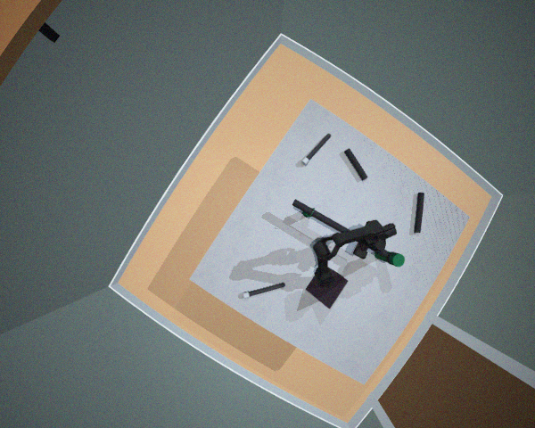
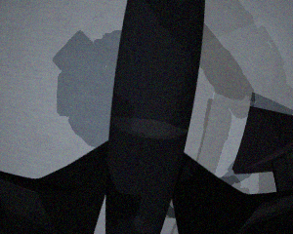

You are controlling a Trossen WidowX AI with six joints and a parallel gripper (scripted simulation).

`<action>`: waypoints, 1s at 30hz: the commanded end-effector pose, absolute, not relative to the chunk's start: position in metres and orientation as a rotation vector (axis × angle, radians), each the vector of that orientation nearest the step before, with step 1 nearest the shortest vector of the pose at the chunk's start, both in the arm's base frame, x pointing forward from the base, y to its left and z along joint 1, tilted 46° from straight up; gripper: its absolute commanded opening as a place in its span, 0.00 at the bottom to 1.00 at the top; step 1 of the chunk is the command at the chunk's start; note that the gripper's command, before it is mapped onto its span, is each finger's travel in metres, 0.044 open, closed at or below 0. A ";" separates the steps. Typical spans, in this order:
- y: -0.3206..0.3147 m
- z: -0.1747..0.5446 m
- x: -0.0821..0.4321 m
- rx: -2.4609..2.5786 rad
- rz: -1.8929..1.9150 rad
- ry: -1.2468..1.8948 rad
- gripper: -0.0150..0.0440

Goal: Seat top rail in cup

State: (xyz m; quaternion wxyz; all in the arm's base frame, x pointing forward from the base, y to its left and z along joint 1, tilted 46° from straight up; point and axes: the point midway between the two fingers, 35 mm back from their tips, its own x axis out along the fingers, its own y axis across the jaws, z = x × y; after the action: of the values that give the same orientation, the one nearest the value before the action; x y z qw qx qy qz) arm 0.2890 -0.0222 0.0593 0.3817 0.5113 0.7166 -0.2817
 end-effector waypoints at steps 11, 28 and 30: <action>-0.022 0.060 0.289 1.305 -0.719 1.829 0.57; -0.020 0.115 0.285 1.303 -0.720 1.831 1.00; -0.025 0.116 0.286 1.314 -0.725 1.813 1.00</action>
State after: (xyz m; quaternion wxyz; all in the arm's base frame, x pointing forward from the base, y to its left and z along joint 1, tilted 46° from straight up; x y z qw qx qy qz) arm 0.2849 -0.0208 0.1113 0.3814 0.5107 0.7171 -0.2820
